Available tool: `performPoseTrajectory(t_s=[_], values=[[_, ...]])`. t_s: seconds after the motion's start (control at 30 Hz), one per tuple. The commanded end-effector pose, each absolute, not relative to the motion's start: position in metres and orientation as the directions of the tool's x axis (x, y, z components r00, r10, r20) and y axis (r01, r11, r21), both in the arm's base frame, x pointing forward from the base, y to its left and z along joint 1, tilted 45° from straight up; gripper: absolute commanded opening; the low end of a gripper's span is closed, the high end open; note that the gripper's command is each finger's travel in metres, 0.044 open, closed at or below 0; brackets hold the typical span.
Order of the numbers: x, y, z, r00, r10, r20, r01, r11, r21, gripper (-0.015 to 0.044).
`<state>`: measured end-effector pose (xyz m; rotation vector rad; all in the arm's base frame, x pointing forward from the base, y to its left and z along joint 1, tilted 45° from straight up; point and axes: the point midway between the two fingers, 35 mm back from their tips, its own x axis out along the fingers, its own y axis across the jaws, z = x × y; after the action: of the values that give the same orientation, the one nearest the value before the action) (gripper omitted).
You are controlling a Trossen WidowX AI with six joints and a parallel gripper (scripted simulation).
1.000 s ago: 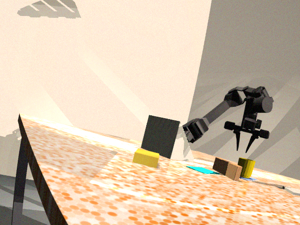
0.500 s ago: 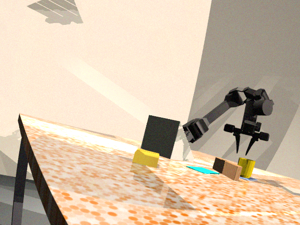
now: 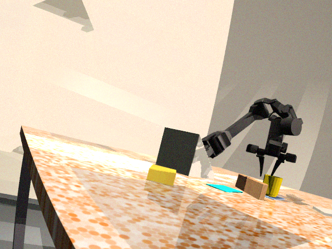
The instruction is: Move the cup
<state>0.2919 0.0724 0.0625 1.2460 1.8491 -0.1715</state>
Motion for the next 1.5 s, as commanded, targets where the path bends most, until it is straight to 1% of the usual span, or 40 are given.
performPoseTrajectory(t_s=[0.0, 0.53, 1.27, 1.3, 1.47], values=[[0.291, 0.077, 0.058, -0.115, 0.688, -0.716, 0.808, 0.484, 0.336, 0.0166], [0.287, 0.092, 0.044, -0.115, 0.690, -0.714, 0.808, 0.483, 0.337, 0.0166], [0.287, 0.091, 0.045, -0.118, 0.687, -0.717, 0.805, 0.489, 0.336, 0.0020], [0.287, 0.091, 0.045, -0.118, 0.687, -0.717, 0.805, 0.489, 0.336, 0.0000], [0.289, 0.085, 0.050, -0.117, 0.686, -0.718, 0.806, 0.488, 0.335, 0.0000]])
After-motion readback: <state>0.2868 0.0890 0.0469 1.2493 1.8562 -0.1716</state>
